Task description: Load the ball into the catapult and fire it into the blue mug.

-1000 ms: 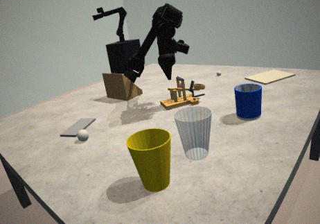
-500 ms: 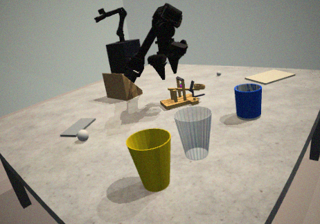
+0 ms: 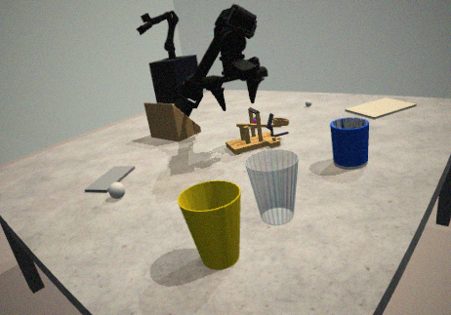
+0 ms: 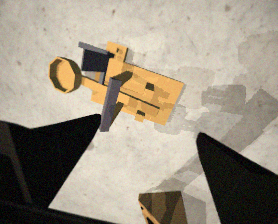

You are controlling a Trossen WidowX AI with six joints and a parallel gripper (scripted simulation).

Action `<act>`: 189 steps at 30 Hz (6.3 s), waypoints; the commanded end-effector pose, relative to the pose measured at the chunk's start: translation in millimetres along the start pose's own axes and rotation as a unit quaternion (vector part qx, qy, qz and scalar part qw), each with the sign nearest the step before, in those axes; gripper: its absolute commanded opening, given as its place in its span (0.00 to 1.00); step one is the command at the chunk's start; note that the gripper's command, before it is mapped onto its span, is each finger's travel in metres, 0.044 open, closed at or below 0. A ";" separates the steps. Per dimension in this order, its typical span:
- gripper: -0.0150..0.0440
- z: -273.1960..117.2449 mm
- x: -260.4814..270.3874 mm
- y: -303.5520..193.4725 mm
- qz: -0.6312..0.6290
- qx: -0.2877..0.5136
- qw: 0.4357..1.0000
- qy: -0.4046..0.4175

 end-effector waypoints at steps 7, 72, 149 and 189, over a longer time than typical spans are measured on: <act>1.00 -1.5 0.1 -0.7 0.177 0.000 0.984 0.000; 1.00 59.9 0.1 -1.6 0.763 0.002 0.646 0.001; 0.25 43.8 -0.5 13.4 0.399 0.001 0.917 0.002; 0.25 88.9 4.5 27.4 0.343 0.001 0.939 0.003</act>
Point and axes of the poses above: the point midway between the two fingers, 35 mm back from their tips, its own z axis out along the fingers, its own x axis across the jaws, y = z × x, the point moved 1 cm from there along -z, back along the fingers, and after that the axes turned 13 degrees about -z, right-handed, at the moved point
